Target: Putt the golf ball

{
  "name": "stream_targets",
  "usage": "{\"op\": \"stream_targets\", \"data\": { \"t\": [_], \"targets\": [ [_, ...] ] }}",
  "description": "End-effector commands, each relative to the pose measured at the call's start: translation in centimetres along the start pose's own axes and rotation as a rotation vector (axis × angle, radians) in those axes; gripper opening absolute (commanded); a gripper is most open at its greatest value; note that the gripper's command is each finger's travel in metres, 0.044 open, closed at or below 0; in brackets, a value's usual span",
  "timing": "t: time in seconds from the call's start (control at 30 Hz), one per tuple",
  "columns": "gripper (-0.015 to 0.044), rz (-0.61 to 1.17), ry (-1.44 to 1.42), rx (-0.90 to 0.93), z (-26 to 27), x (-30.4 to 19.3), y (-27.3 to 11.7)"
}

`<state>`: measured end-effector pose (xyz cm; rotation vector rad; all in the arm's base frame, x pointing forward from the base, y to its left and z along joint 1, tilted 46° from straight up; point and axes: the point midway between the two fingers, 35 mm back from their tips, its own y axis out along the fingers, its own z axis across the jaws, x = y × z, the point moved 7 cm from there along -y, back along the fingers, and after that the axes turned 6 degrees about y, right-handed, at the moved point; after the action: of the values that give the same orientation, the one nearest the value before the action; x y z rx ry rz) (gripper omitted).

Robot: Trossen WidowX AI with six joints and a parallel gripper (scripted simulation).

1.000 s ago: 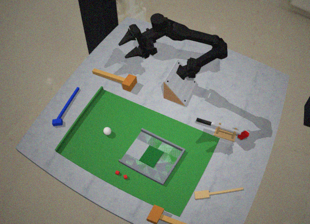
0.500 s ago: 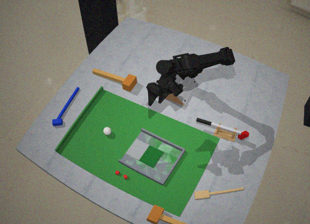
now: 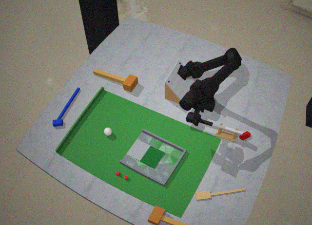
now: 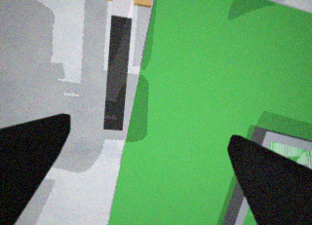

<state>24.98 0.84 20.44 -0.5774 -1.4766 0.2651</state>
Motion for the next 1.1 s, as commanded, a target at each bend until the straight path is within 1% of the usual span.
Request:
{"op": "stream_targets", "data": {
  "t": [0.0,0.2,0.77,1.07],
  "targets": [
    [0.044,-0.04,-0.013,0.091,2.0,1.4,1.4],
    [0.044,-0.04,-0.013,0.091,1.8,1.6,1.6],
    [0.044,-0.042,-0.014,0.09,2.1,0.8,6.0],
    [0.044,-0.042,-0.014,0.09,2.1,0.6,6.7]
  ]
}}
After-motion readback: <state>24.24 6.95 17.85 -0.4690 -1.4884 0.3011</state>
